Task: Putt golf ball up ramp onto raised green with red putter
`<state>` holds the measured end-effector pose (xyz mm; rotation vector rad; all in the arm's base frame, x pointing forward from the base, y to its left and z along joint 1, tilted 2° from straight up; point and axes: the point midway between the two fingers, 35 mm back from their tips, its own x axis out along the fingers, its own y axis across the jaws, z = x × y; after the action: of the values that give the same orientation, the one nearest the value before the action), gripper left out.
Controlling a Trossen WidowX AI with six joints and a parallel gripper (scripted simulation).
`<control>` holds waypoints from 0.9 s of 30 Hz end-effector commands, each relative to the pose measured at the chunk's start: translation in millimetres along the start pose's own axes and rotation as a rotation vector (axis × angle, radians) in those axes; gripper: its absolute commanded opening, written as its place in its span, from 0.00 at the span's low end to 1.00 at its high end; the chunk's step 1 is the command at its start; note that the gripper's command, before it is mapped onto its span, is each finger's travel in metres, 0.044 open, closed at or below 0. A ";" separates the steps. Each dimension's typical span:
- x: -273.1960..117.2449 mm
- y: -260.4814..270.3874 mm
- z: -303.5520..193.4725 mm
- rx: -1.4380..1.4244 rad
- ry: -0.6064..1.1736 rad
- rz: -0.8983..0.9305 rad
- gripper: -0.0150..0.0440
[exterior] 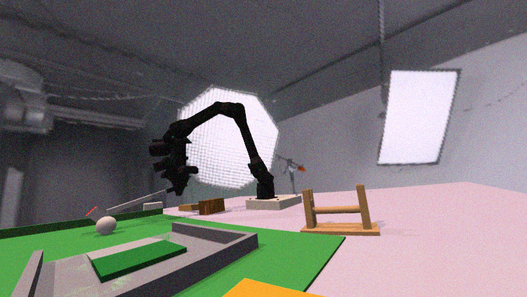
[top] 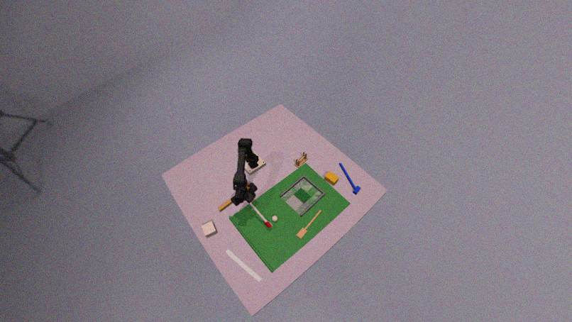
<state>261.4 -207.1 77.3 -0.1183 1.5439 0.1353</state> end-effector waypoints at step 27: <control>2.8 -29.8 -0.9 0.005 0.002 -0.004 0.25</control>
<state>263.7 -233.0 72.7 -0.1108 1.5493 0.1345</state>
